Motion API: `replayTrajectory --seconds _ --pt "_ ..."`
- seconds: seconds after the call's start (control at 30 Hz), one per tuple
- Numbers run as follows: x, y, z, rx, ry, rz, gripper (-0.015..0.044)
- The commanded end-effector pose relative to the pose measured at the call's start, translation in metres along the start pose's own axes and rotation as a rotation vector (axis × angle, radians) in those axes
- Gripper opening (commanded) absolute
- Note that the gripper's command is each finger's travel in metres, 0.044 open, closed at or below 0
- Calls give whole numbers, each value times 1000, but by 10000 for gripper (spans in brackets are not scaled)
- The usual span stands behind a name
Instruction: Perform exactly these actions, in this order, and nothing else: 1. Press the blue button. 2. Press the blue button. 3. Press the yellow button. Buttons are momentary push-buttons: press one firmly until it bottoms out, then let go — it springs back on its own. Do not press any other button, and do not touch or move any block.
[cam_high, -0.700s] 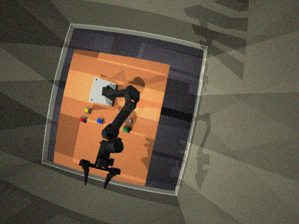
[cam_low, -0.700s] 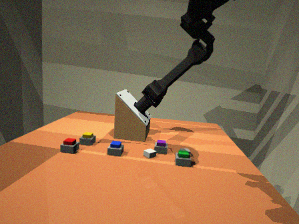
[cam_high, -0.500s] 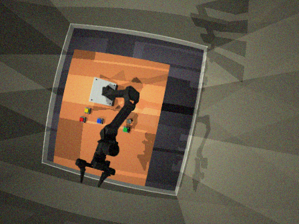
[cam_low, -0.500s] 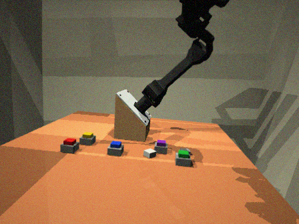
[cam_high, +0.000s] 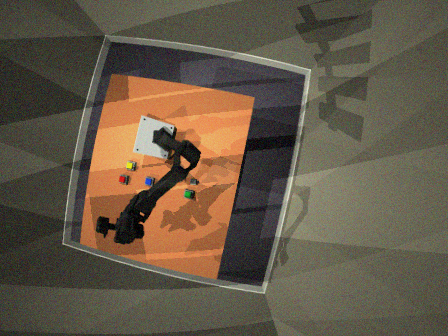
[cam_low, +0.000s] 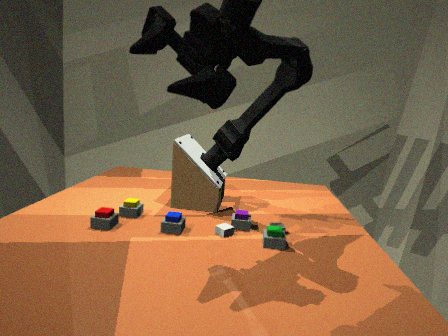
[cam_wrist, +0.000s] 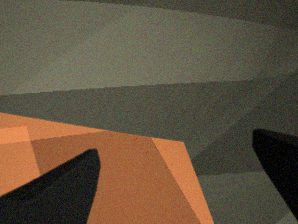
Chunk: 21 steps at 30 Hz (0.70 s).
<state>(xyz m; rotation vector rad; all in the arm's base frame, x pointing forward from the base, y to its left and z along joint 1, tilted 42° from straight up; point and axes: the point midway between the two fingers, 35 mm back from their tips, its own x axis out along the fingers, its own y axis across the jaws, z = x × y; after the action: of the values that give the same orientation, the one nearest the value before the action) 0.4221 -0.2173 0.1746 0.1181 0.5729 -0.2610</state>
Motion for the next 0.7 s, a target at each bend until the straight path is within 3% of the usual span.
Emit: replayTrajectory --seconds 0.0,0.17,0.37,0.47,0.67 --pt "10 7 -78 -25 270 110 400" --pt "-4 22 -161 -10 563 288 400" --pt "-50 52 -234 90 863 563 400" --pt "-78 68 -255 174 975 707 400" --pt "-80 69 -256 182 984 719 400"
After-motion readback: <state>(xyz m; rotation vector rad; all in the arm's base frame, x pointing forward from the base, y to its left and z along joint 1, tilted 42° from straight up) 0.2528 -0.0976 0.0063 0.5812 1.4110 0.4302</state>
